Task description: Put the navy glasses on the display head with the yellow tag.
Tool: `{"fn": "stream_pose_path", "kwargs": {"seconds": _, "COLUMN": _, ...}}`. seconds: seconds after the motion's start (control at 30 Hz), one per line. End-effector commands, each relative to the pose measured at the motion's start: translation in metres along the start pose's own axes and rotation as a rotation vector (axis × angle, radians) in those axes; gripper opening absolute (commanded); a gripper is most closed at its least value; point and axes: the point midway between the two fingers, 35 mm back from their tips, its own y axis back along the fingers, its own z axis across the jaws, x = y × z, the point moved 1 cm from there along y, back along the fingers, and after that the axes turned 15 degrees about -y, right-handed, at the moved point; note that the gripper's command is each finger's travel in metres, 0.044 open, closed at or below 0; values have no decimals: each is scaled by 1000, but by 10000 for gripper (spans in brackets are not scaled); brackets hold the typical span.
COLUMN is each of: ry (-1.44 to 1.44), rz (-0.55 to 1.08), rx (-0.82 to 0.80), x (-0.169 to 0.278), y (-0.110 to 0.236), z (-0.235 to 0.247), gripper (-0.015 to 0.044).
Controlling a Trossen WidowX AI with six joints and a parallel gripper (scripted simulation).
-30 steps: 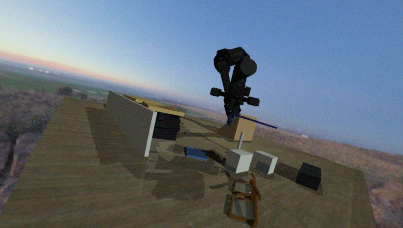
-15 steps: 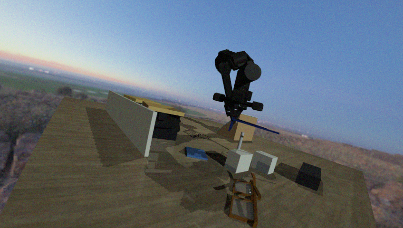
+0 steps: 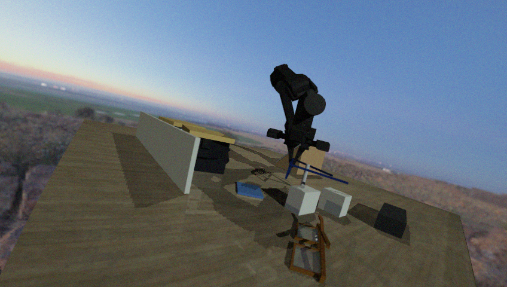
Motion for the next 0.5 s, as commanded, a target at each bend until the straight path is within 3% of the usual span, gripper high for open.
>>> {"fn": "stream_pose_path", "kwargs": {"seconds": 0.0, "ry": 3, "rz": 0, "rx": 2, "x": -5, "y": -1, "z": -3, "gripper": 0}}
{"fn": "stream_pose_path", "kwargs": {"seconds": 0.47, "ry": 3, "rz": -1, "rx": 2, "x": -11, "y": -1, "z": -6, "gripper": 0}}
